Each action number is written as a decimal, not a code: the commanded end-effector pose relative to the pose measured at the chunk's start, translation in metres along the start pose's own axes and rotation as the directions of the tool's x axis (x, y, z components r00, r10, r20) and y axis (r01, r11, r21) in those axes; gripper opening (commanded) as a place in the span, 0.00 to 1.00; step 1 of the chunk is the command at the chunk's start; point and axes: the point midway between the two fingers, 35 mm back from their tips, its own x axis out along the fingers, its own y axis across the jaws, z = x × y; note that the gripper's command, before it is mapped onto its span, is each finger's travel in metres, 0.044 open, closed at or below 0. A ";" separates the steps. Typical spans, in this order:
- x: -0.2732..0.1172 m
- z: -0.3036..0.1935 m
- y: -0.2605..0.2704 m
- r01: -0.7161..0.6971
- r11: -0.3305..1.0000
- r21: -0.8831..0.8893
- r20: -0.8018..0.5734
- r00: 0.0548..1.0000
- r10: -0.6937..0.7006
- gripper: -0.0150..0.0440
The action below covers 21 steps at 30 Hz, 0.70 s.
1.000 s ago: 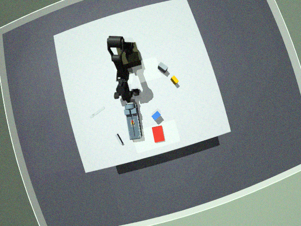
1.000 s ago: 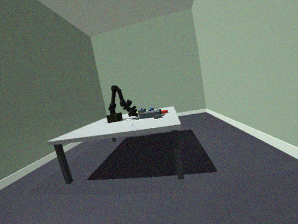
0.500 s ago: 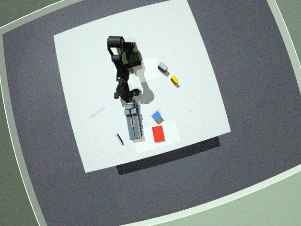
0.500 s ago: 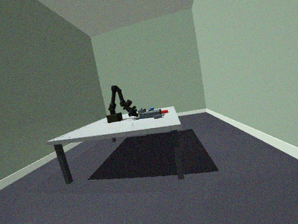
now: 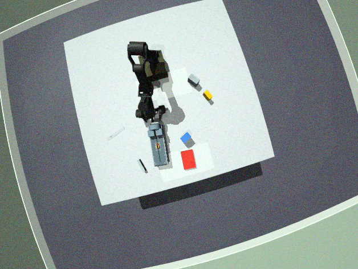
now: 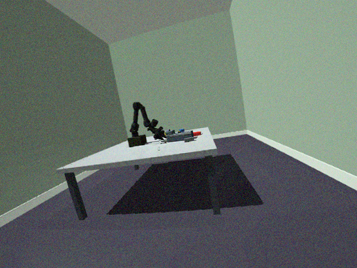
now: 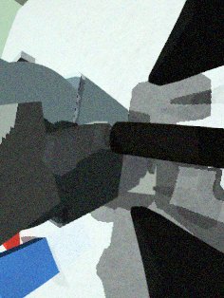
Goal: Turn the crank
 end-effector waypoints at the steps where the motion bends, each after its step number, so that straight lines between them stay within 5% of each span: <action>1: -0.008 0.012 -0.001 0.001 1.000 -0.002 0.011 1.000 -0.001 1.00; 21: -0.061 0.074 -0.003 0.002 1.000 -0.001 0.011 1.000 -0.002 1.00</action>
